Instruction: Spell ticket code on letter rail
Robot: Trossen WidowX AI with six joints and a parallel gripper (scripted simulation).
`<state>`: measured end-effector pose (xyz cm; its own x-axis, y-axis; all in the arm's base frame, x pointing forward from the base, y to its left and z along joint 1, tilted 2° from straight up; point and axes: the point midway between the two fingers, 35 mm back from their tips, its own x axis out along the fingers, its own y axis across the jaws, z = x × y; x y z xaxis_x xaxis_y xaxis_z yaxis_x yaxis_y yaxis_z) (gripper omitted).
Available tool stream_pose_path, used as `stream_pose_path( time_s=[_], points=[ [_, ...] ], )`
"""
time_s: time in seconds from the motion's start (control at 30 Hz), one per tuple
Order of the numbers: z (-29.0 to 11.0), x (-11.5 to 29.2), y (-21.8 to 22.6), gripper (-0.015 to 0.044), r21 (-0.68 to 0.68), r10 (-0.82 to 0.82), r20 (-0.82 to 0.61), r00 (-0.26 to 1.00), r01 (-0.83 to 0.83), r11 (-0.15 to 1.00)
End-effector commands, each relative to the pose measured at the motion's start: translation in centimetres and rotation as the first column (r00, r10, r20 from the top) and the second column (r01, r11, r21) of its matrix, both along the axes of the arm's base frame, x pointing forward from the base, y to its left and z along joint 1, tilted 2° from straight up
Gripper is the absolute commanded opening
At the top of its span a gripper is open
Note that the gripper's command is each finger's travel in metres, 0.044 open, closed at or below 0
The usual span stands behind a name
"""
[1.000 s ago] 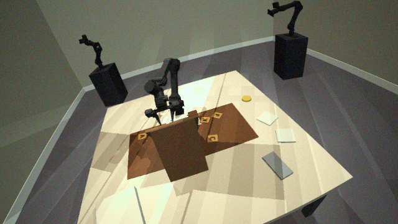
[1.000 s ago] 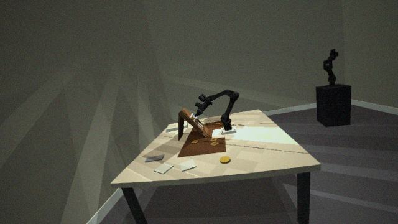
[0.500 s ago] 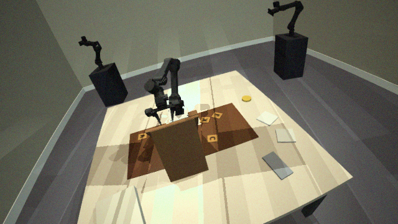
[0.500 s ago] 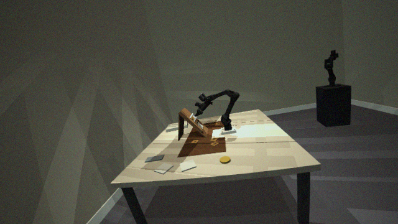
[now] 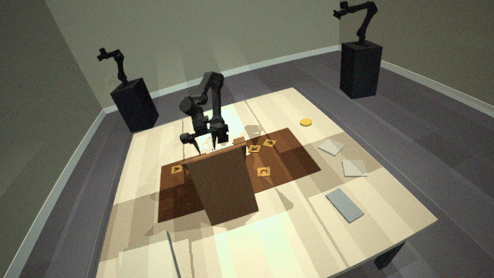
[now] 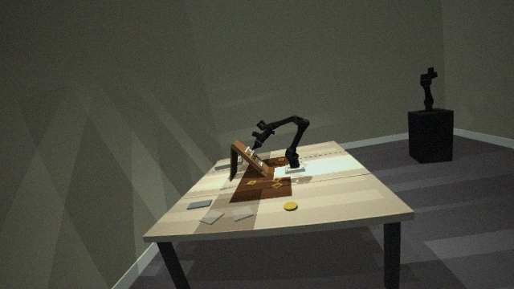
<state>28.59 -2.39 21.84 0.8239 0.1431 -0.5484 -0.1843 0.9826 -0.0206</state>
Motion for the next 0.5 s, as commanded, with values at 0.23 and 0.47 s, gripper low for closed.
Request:
stream_pose_path(
  time_s=[0.23,0.47],
  points=[
    [-0.02,0.01,-0.01,0.0059,0.0,0.0,0.0,1.0,0.0,1.0],
    [-0.02,0.01,-0.01,0.0,0.0,0.0,0.0,1.0,0.0,1.0]
  ],
)
